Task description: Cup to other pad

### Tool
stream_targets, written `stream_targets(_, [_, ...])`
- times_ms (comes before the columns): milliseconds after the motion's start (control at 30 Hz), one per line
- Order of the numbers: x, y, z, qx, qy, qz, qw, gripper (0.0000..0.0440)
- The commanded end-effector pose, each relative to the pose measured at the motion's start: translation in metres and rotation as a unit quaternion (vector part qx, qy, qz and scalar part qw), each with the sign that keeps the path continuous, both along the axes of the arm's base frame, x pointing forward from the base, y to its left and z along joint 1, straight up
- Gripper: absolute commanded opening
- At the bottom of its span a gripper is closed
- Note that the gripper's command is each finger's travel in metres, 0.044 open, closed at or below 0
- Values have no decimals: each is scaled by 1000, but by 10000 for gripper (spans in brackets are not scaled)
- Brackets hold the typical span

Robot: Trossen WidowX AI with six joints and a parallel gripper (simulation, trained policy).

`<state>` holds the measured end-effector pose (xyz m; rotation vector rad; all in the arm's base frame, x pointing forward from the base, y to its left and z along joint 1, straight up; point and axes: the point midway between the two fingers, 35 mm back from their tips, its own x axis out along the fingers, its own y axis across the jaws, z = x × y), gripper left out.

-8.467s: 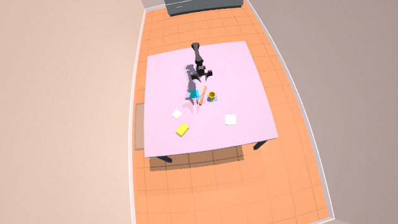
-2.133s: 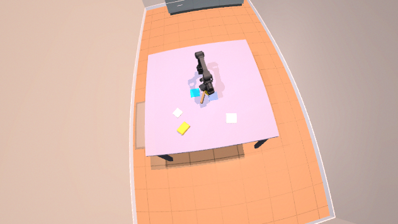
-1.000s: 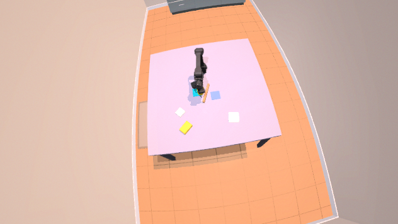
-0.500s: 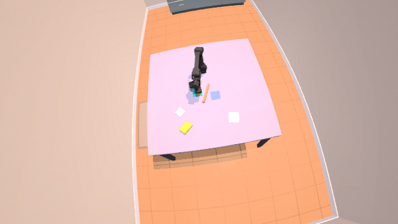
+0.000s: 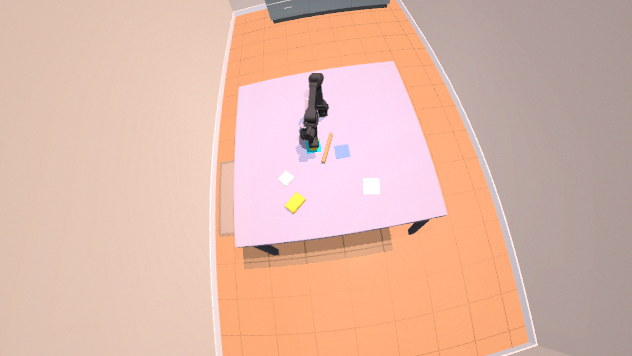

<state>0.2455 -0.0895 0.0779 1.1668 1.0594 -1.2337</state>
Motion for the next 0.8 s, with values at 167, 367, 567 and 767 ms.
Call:
stream_targets(167, [-9, -6, -12, -7, -3, -17, 1000, 55])
stream_targets(367, [-6, -11, -10, -11, -30, -26, 999, 153])
stream_targets(567, [-5, -12, -2, -7, -57, -31, 998, 178])
stream_targets(767, [-9, -12, 5, -3, -74, -34, 997, 190])
